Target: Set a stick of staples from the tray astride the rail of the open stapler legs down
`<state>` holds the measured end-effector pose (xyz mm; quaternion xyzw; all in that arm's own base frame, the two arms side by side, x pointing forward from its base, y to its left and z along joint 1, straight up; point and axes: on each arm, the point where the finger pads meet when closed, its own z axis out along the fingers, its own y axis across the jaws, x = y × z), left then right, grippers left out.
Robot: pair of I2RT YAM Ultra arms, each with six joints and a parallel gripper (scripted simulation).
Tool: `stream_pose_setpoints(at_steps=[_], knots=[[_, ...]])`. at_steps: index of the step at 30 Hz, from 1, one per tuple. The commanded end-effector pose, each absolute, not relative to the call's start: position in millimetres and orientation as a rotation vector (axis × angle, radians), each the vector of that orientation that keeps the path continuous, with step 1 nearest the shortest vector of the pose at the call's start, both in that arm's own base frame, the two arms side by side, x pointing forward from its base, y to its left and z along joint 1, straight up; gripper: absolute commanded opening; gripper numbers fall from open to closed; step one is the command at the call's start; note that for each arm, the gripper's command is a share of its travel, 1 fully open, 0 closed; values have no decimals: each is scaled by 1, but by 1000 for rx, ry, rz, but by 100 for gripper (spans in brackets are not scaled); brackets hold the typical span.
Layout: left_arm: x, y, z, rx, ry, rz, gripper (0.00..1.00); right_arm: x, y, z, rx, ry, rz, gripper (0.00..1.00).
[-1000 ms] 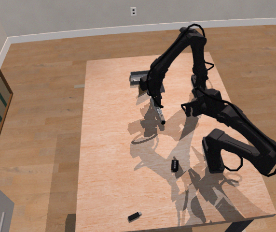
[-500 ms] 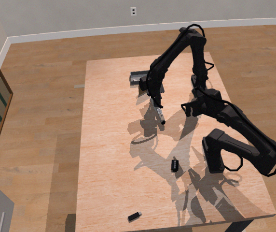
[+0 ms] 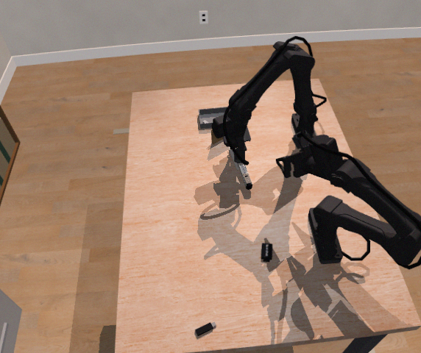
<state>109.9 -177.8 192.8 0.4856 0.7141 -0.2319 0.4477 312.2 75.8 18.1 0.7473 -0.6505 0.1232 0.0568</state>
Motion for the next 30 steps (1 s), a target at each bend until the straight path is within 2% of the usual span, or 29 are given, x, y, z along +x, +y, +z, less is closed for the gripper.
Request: stream_pose_setpoints(at_steps=[1,30], knots=[[110,-177,199,1187,1747,-578,100,315,79,20,2279,-1980,339,4],[110,-177,199,1187,1747,-578,100,315,80,36,2284,-1986,346,4]])
